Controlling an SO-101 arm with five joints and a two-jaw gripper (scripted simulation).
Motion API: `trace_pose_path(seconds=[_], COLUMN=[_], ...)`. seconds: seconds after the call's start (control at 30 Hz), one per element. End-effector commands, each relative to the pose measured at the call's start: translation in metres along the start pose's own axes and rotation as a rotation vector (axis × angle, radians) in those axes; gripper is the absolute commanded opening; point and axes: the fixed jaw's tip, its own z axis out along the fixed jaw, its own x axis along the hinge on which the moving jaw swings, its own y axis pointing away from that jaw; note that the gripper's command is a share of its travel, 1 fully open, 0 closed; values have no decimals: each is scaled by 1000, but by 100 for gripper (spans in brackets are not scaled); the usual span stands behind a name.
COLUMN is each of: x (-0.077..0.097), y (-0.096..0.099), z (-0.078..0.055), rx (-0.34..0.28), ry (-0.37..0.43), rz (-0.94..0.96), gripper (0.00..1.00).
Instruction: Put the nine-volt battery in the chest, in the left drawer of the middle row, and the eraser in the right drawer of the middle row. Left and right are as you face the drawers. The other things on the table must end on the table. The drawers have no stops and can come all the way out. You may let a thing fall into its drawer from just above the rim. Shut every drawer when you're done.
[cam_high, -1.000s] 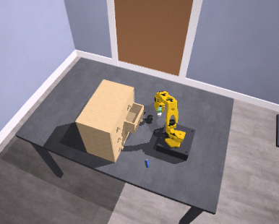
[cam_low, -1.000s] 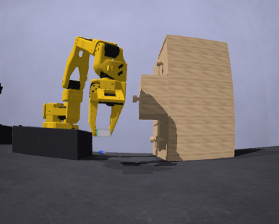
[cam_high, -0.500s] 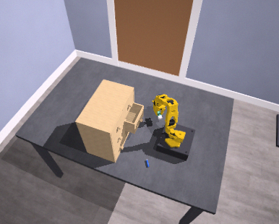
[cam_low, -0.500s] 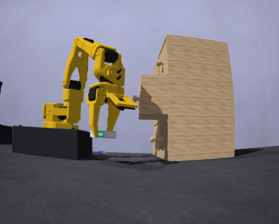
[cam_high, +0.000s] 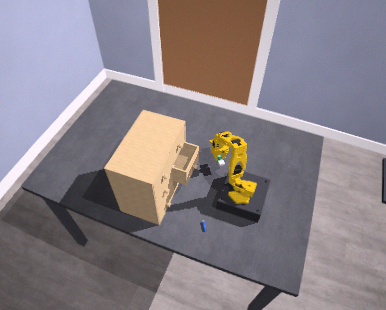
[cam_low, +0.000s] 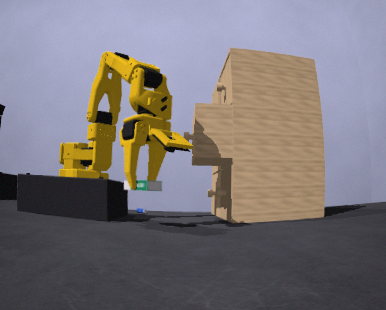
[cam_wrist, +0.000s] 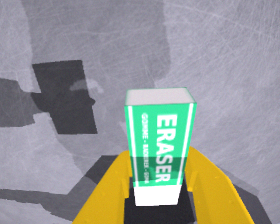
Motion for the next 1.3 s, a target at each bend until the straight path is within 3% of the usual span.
trace_pose_path(seconds=[0.0, 0.23, 0.67, 1.27], x=[1, 1, 59, 60], y=[2, 2, 46, 46], z=[-1, -1, 0, 0], rx=[-1, -1, -1, -1], ry=[-9, -9, -8, -8], rz=[-17, -17, -351, -356], gripper=[0, 0, 0, 0])
